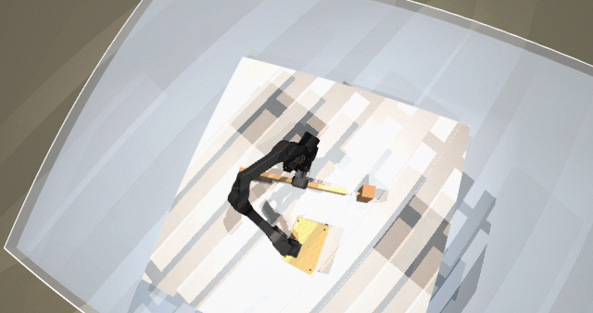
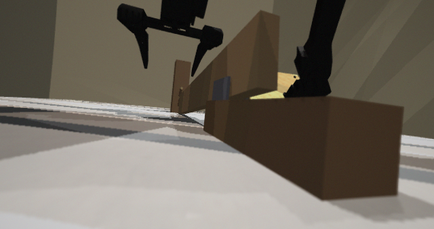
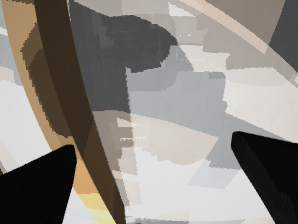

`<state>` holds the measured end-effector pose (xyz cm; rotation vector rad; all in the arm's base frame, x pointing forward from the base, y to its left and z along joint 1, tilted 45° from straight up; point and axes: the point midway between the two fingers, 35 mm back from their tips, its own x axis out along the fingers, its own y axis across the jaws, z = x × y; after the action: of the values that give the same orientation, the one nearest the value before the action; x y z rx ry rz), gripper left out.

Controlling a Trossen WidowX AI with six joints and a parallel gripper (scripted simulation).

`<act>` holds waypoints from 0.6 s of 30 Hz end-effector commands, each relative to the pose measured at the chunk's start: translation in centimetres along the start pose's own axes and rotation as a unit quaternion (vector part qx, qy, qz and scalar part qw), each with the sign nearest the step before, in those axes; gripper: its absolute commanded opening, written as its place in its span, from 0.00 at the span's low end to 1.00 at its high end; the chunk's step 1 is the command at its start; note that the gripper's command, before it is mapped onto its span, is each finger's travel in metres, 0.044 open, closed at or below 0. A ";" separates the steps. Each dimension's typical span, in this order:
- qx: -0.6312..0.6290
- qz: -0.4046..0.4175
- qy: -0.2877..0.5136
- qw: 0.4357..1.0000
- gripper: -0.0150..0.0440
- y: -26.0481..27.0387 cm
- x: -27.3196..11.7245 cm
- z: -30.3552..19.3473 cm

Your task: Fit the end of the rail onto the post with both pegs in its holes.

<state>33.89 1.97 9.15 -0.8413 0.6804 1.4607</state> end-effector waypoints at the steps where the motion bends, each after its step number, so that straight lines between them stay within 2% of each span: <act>1: -0.031 0.016 -0.061 0.998 1.00 3.5 0.9 -5.6; 4: -0.044 0.011 -0.086 0.995 1.00 4.9 1.1 -7.4; 18: -0.045 0.011 -0.086 0.995 1.00 4.9 1.8 -7.4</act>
<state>29.99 -3.84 3.64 -0.7777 0.5036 1.5676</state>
